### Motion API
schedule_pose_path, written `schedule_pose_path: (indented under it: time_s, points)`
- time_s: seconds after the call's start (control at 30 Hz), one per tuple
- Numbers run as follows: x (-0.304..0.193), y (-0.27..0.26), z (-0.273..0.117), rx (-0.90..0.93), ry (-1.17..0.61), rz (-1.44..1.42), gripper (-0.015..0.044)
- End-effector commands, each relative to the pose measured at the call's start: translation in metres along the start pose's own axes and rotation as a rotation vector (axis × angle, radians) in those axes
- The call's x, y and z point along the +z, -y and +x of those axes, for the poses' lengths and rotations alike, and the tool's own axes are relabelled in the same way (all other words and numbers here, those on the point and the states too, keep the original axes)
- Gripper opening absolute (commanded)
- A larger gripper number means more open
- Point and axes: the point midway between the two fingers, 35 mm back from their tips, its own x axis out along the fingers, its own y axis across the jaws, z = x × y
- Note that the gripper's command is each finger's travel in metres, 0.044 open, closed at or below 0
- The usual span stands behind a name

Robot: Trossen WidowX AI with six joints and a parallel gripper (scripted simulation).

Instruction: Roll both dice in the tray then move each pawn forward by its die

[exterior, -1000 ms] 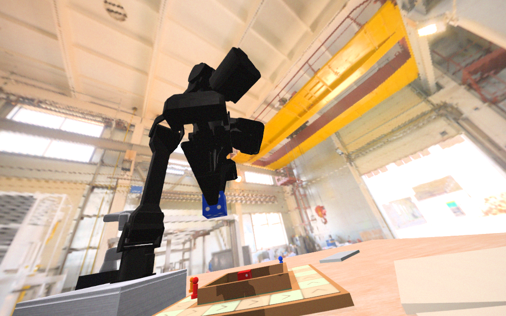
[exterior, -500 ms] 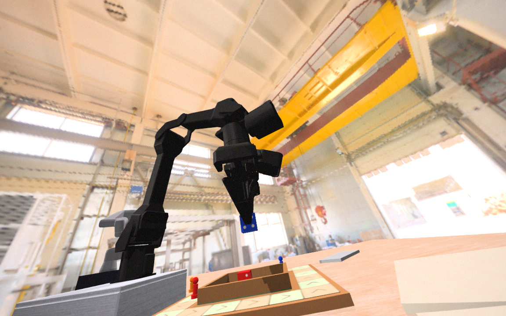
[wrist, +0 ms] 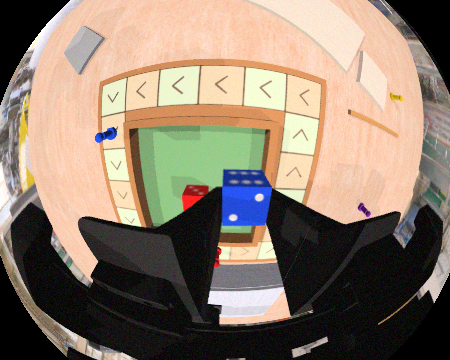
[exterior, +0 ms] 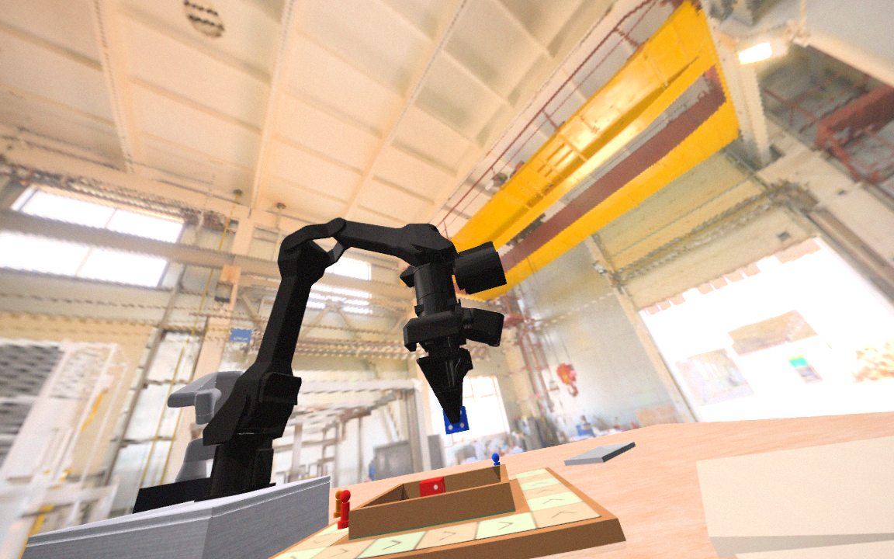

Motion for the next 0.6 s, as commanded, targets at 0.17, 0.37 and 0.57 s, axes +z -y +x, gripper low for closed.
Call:
schedule_pose_path:
  time_s: [0.17, 0.37, 0.57]
  points:
    - [0.003, -0.007, 0.007, 0.006, 0.123, 0.026, 0.0]
    - [0.009, -0.005, 0.013, 0.011, 0.327, 0.033, 0.0]
    - [0.012, -0.004, 0.017, 0.007, 0.531, 0.032, 0.0]
